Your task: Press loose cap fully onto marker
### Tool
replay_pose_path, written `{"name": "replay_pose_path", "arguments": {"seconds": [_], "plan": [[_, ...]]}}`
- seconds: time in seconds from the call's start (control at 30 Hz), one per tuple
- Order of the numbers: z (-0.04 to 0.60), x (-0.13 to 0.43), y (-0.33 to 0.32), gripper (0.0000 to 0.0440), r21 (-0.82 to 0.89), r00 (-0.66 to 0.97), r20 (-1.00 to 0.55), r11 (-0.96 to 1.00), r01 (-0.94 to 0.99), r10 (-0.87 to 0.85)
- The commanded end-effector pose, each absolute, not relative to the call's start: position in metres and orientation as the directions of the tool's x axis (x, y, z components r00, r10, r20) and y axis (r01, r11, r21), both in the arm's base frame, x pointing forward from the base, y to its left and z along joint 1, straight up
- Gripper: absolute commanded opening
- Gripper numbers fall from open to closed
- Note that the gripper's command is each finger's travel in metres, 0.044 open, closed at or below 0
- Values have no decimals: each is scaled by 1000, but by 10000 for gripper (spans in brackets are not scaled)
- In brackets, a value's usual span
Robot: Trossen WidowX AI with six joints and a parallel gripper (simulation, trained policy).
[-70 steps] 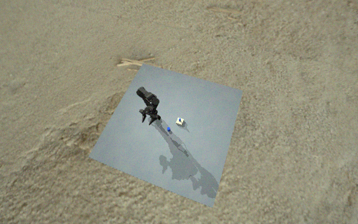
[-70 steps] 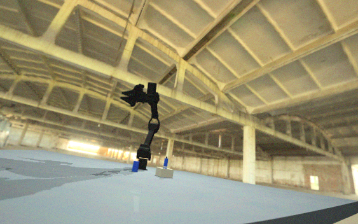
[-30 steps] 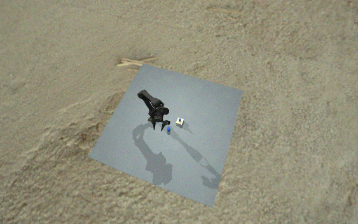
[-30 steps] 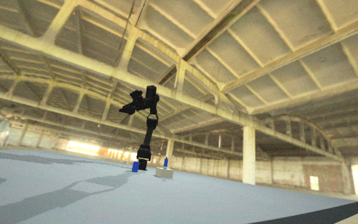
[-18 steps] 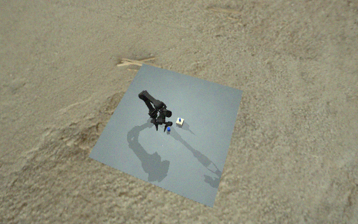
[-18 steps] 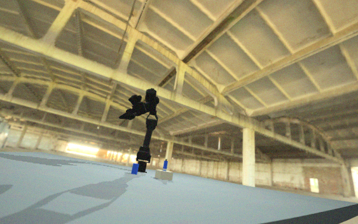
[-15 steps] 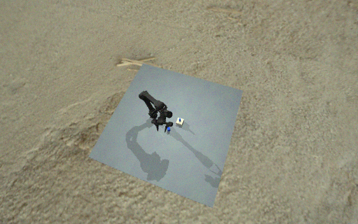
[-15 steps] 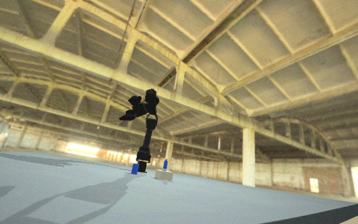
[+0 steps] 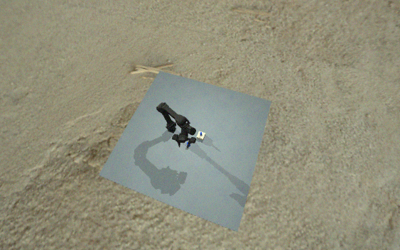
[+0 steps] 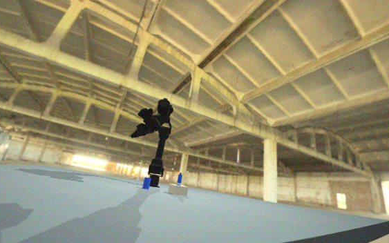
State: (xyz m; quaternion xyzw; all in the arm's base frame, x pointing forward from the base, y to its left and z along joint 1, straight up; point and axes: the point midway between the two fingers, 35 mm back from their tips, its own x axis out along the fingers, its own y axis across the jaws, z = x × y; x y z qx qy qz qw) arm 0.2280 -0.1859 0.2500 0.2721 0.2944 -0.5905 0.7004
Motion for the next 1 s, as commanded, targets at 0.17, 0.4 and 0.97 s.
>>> {"name": "replay_pose_path", "arguments": {"seconds": [0.17, 0.4, 0.97], "plan": [[231, 235, -178, 310, 24, 111, -791, 151, 988, -601], [215, 239, -171, 310, 6, 85, -836, 146, 989, -542], [179, 242, -152, 310, -43, 10, -923, 130, 991, -385]]}}
